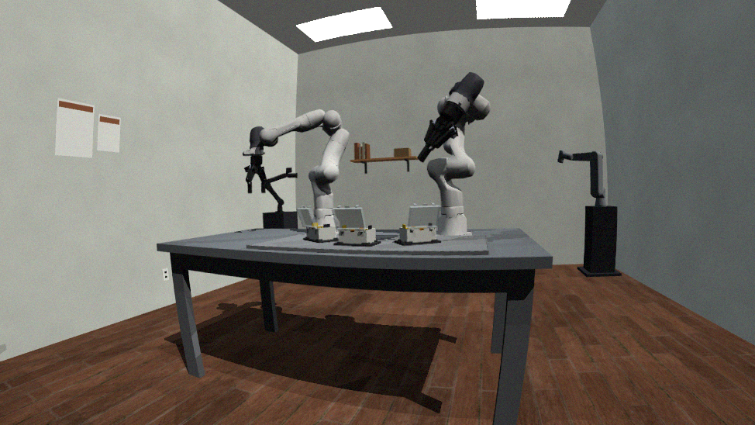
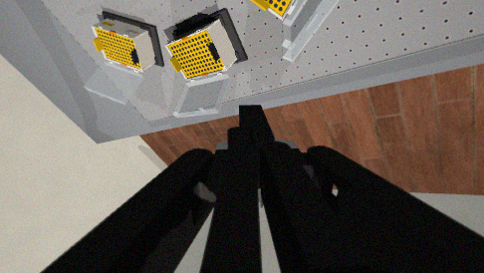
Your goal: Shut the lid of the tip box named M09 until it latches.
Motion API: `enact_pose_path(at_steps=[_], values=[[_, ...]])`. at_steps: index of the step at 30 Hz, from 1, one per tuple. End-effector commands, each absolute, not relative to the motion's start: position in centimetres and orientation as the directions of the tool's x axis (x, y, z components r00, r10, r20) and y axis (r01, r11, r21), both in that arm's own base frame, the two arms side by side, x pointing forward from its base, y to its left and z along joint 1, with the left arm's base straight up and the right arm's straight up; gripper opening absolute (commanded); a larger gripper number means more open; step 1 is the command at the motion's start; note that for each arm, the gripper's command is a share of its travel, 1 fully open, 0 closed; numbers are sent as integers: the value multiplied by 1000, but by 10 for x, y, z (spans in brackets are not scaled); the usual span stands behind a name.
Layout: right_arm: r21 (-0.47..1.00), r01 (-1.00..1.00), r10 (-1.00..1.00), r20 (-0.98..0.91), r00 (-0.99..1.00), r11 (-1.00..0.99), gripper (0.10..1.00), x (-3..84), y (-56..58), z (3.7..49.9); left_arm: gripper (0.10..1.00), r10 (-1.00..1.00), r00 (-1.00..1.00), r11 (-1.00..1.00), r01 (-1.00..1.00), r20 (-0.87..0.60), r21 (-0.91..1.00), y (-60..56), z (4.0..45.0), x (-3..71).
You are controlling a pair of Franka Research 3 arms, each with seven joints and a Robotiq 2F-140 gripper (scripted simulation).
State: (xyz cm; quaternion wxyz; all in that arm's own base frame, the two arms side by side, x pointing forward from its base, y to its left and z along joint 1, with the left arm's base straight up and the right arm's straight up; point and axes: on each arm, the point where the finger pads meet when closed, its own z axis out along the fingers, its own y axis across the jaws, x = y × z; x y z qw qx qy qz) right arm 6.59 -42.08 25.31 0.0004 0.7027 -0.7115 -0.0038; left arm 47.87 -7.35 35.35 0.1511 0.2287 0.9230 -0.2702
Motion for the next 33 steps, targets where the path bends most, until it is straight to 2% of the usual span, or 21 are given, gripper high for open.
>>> enact_pose_path(at_steps=[1,13,33], values=[[0,-999,-999,0,-43,43,1000,57,-418,250,99,340,-850,749,504,-403,-430,-74,354,479],[0,-999,-999,0,-43,43,1000,57,-418,250,99,123,-964,839,229,-238,-494,-72,359,481],[0,-999,-999,0,-43,43,1000,57,-418,250,99,-130,-989,862,-80,-66,-500,-71,364,483]])
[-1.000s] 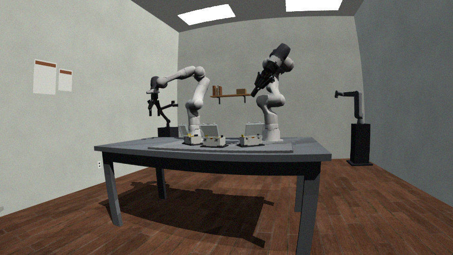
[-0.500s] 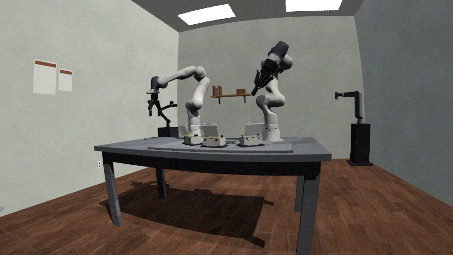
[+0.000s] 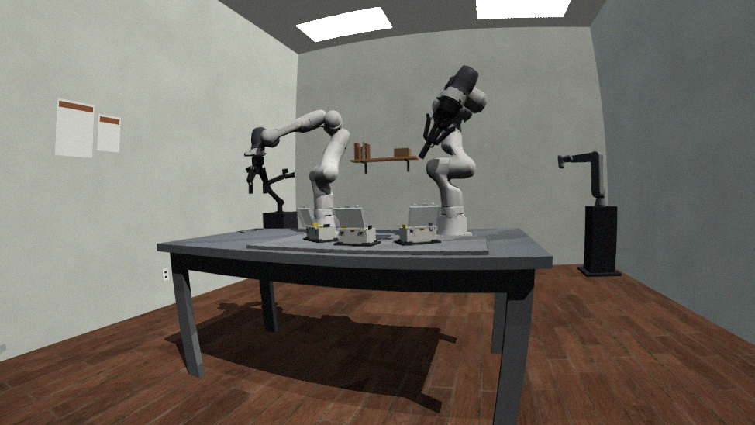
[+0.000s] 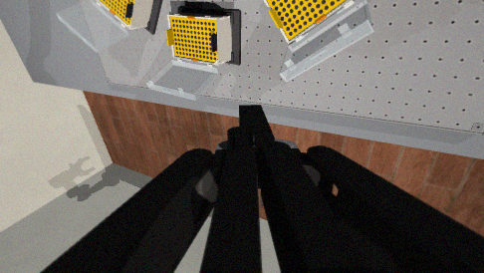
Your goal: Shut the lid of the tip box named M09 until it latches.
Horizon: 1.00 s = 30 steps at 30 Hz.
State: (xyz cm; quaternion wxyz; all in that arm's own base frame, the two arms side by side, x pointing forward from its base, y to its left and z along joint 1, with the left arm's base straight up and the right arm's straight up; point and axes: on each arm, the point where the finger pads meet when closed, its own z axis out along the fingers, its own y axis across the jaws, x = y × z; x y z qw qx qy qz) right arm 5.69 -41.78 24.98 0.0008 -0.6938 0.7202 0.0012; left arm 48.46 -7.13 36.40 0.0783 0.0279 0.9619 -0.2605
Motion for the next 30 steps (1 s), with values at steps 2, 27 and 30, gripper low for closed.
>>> enact_pose_path(at_steps=[2,27,30], values=[[0,-999,-999,0,-43,43,1000,57,-418,250,99,-140,-988,862,-92,-60,-499,-71,364,483],[0,-999,-999,0,-43,43,1000,57,-418,250,99,-424,-899,791,-424,105,-441,-70,370,486],[0,-999,-999,0,-43,43,1000,57,-418,250,99,-485,-864,761,-494,136,-420,-70,371,486]])
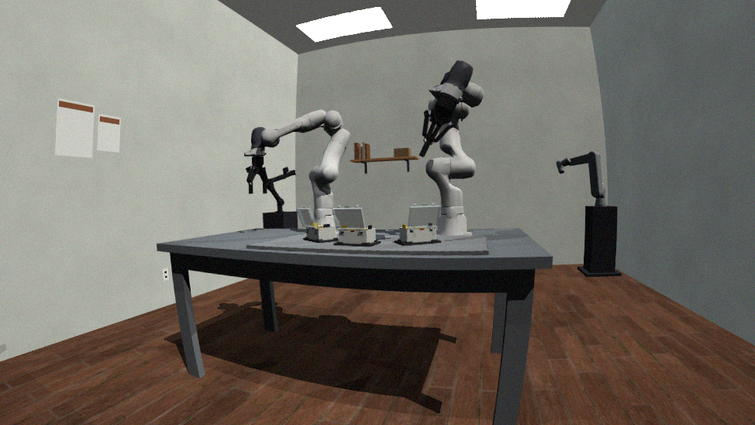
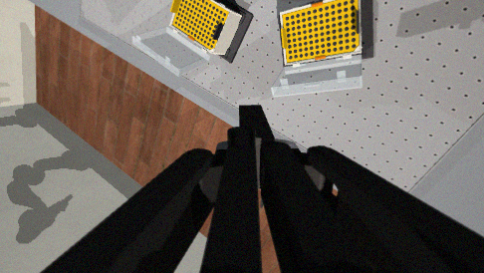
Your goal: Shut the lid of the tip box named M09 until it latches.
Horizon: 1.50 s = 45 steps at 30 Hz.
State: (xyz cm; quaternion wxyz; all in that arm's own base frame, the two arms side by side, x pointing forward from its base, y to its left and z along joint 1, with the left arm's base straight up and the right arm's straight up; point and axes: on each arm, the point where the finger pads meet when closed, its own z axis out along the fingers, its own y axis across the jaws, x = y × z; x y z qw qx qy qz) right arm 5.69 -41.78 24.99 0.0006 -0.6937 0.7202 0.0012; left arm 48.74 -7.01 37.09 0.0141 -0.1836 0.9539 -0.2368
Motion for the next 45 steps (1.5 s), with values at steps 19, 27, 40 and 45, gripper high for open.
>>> enact_pose_path(at_steps=[19,27,40,45], values=[[0,-999,-999,0,-43,43,1000,57,-418,250,99,-685,-693,615,-716,227,-331,-69,375,488],[0,-999,-999,0,-43,43,1000,57,-418,250,99,-778,-571,508,-817,261,-273,-68,377,489],[0,-999,-999,0,-43,43,1000,57,-418,250,99,-855,-435,387,-897,283,-213,-68,379,490],[0,-999,-999,0,-43,43,1000,57,-418,250,99,-886,-363,321,-929,290,-184,-67,381,491]])
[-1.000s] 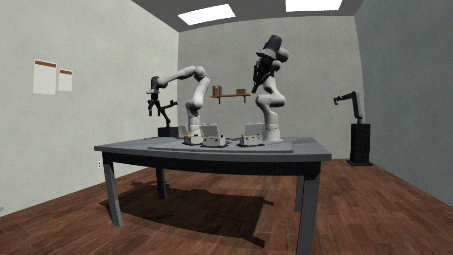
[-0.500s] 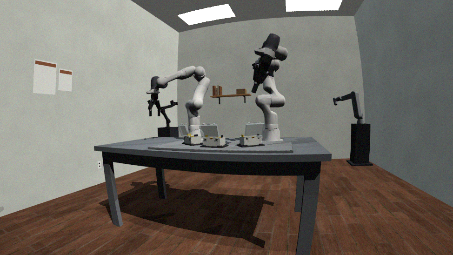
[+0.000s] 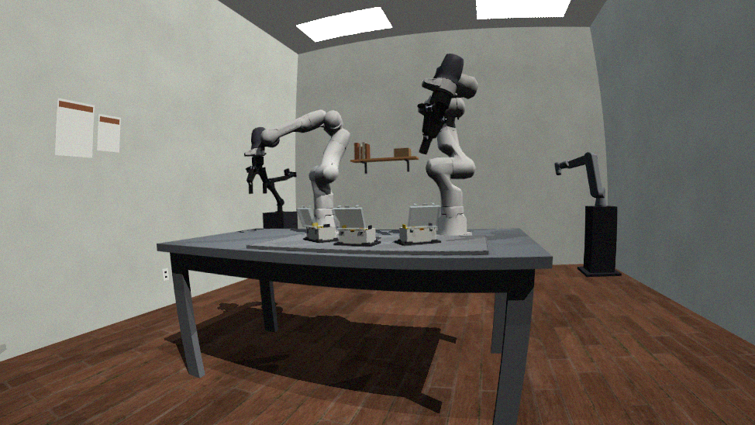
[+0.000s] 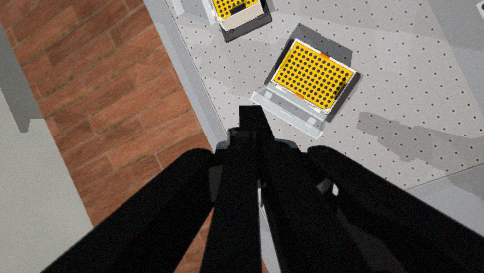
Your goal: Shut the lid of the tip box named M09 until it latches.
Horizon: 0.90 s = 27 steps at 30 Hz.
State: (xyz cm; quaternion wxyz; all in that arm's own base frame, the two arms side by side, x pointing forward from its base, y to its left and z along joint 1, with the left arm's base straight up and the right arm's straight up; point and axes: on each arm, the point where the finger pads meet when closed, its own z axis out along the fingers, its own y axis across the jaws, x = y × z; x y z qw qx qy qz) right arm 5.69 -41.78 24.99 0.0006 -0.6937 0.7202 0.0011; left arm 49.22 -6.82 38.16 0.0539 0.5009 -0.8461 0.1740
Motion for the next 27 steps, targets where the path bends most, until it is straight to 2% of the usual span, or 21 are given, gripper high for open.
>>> enact_pose_path(at_steps=[1,27], values=[[0,-999,-999,0,-43,43,1000,57,-418,250,99,-897,-332,293,-941,291,-171,-67,382,491],[0,-999,-999,0,-43,43,1000,57,-418,250,99,-959,58,-70,-997,278,-35,-66,388,494]])
